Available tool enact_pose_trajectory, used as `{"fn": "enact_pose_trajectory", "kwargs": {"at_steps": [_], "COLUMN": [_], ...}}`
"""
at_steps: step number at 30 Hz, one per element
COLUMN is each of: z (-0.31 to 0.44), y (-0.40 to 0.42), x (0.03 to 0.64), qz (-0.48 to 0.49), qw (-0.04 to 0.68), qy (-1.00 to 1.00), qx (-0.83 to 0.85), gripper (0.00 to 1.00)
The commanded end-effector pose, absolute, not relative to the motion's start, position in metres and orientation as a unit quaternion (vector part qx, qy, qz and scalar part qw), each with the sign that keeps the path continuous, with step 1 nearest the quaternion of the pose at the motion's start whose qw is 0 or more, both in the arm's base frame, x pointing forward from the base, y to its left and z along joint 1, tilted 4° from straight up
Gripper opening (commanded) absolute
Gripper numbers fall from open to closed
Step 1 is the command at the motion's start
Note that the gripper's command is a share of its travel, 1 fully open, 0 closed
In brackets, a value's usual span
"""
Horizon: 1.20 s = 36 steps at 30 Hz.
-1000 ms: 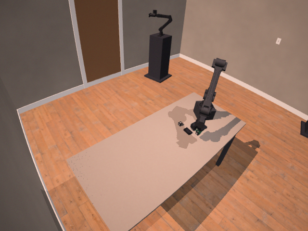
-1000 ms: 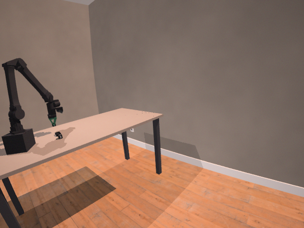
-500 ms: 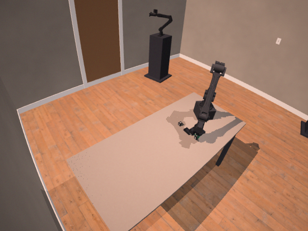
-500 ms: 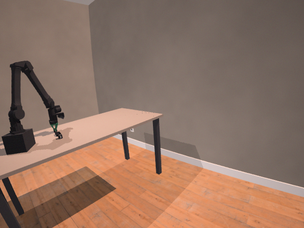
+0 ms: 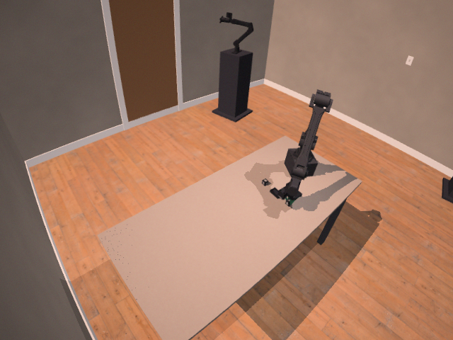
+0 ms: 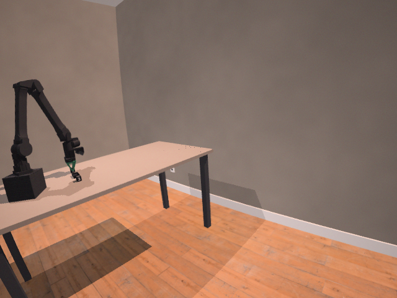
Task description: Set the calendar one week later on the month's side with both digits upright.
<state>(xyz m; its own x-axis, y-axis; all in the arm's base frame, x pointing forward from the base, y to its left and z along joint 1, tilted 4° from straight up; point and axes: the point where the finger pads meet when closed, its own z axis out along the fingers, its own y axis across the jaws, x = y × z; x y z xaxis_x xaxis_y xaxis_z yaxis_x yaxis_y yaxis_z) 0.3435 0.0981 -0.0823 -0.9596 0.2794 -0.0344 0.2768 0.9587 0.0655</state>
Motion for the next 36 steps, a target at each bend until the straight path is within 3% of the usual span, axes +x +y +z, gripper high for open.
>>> {"fn": "enact_pose_trajectory", "kwargs": {"at_steps": [1, 36], "z": [-0.077, -0.0771], "y": [0.1022, 0.1012], "x": [0.3509, 0.3481], "qz": [0.036, 0.036], "qw": [0.034, 0.034], "qy": [0.989, 0.988], "qx": [0.142, 0.143], "gripper": [0.25, 0.25]}}
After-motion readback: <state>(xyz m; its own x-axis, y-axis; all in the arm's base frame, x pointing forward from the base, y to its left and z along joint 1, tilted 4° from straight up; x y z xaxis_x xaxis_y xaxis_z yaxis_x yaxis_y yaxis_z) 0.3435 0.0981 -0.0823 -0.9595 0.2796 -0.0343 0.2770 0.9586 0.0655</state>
